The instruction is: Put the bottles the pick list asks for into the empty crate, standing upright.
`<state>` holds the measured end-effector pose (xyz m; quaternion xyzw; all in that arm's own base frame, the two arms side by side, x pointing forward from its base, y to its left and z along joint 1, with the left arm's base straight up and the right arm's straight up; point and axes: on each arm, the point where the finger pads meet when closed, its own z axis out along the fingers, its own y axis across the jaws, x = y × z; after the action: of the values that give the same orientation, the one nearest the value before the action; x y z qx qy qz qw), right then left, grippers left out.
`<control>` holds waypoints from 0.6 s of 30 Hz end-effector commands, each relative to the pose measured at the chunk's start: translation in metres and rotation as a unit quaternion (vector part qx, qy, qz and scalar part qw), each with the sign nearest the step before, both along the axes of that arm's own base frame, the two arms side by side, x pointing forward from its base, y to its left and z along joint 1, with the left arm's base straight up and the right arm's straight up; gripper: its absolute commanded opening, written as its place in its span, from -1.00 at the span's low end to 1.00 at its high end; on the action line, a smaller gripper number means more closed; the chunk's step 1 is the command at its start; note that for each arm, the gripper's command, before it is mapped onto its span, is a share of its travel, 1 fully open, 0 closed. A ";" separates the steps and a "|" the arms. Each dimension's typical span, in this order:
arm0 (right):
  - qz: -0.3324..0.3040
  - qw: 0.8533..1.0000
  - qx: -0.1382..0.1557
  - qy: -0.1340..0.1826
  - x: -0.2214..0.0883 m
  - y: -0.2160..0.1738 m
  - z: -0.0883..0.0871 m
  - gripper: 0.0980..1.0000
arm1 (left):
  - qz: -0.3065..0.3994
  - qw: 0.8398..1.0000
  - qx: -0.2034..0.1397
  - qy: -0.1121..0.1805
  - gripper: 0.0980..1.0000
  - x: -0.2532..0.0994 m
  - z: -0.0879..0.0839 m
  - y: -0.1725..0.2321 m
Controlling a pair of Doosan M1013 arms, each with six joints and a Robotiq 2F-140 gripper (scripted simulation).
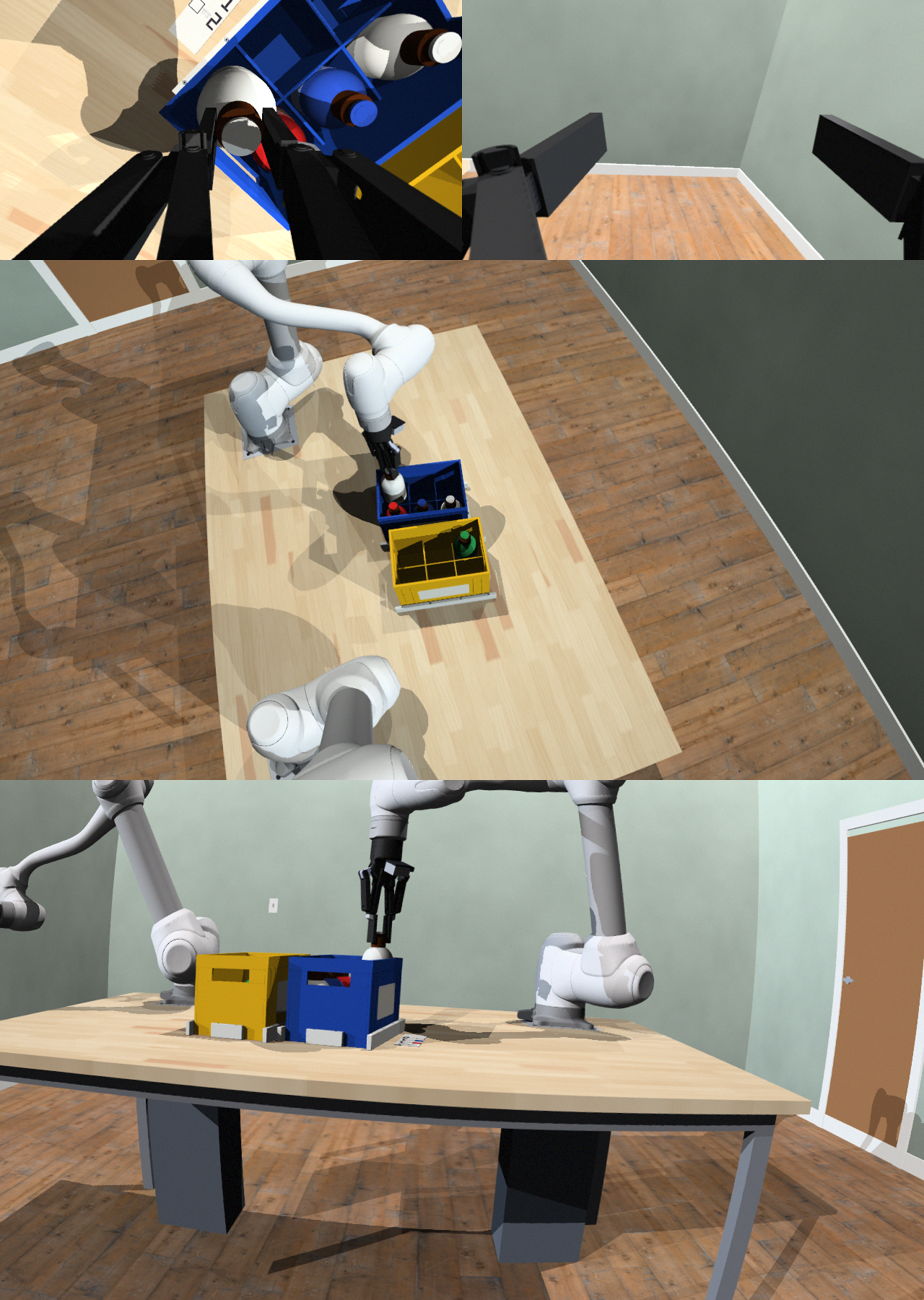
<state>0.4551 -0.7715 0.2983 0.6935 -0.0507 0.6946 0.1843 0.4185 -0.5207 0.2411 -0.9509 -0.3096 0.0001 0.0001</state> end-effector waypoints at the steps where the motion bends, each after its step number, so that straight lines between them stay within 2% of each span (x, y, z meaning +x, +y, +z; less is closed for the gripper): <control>1: 0.000 1.000 -0.001 0.000 0.000 0.000 0.001 1.00 | 0.000 1.000 0.000 -0.001 -1.00 0.000 -0.003 0.000; 18: 0.000 1.000 -0.001 0.000 0.000 0.000 0.001 1.00 | 0.000 1.000 0.000 -0.001 -1.00 0.000 -0.018 0.000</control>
<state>0.4551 -0.7715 0.2983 0.6935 -0.0507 0.6946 0.1843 0.4185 -0.5207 0.2251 -0.9508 -0.3097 0.0001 0.0001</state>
